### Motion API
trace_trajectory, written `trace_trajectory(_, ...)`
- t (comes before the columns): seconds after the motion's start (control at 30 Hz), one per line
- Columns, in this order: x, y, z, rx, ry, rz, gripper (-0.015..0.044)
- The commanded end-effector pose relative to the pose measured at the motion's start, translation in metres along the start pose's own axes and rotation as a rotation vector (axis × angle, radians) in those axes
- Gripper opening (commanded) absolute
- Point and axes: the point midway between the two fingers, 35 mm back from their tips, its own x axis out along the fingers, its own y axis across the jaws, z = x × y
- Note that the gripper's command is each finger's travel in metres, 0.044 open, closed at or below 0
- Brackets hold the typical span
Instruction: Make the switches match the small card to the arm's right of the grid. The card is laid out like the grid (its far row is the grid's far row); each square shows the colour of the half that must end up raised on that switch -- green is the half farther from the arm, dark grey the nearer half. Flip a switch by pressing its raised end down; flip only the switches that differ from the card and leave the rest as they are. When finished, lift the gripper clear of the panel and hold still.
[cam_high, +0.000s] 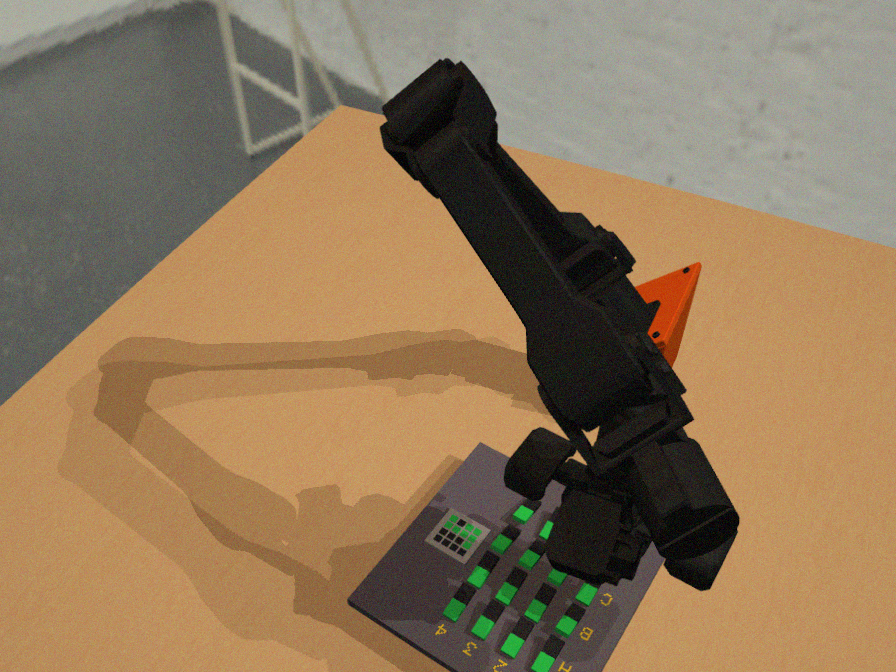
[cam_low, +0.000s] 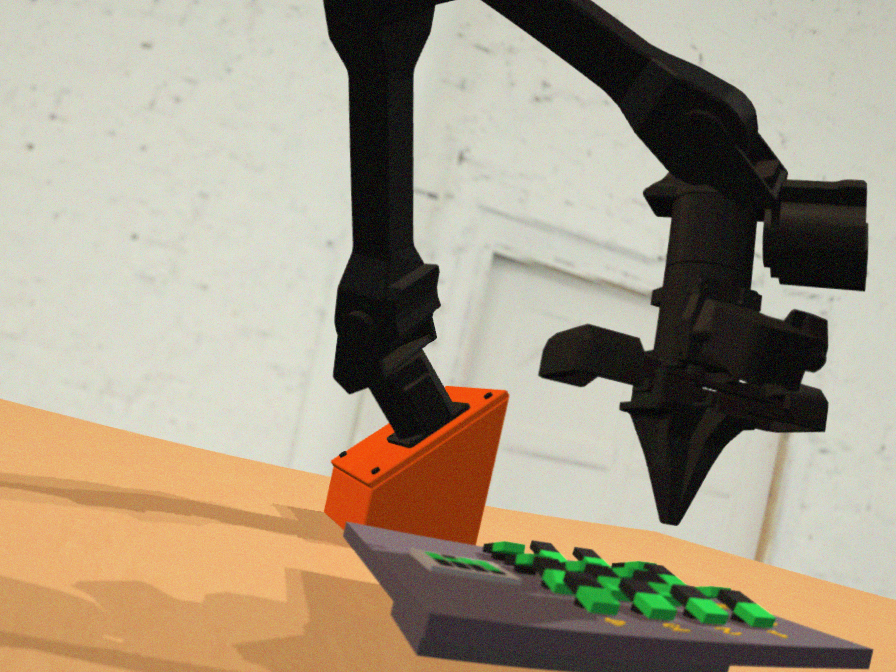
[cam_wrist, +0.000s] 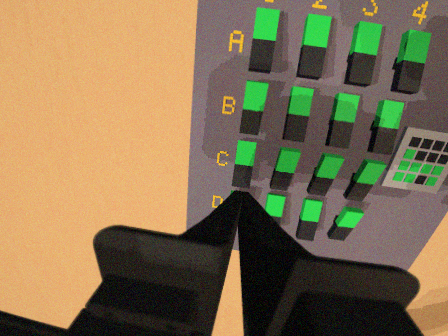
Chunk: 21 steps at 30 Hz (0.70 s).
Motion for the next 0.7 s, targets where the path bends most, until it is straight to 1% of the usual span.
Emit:
trace_trajectory(0.0,0.010,-0.001,0.000,-0.006,-0.006,-0.004,0.0000)
trace_trajectory(0.47,0.025,-0.001,0.000,-0.005,-0.006,-0.005,0.0000)
trace_trajectory(0.67,0.026,-0.001,0.000,-0.005,-0.006,-0.005,0.0000)
